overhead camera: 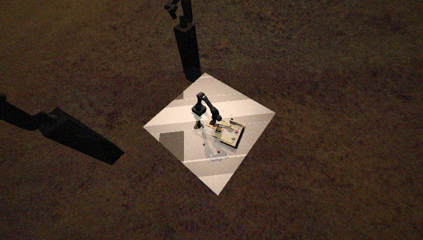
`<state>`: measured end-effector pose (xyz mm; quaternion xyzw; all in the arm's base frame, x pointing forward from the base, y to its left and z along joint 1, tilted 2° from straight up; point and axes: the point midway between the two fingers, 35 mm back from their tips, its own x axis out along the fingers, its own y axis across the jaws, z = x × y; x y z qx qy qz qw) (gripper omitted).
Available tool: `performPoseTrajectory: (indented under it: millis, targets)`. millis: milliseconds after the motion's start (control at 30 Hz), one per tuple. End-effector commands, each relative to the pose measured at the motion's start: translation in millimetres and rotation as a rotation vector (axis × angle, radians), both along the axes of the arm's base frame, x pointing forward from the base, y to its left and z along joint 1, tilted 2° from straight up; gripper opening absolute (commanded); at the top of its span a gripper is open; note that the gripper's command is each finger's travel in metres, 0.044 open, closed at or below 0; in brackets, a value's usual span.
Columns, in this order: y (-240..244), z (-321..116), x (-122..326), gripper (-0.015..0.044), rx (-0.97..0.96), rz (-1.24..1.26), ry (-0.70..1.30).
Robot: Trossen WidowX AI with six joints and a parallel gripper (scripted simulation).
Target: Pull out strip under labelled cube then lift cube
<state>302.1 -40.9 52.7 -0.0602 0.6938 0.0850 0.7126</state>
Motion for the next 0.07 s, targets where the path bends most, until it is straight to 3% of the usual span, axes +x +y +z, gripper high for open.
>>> performPoseTrajectory:
  millis: [0,33]
  targets:
    - [-0.2,0.4,-0.1,0.0000,0.000,0.006,0.000]
    - [-0.2,0.4,-0.1,0.0000,0.000,0.006,0.000]
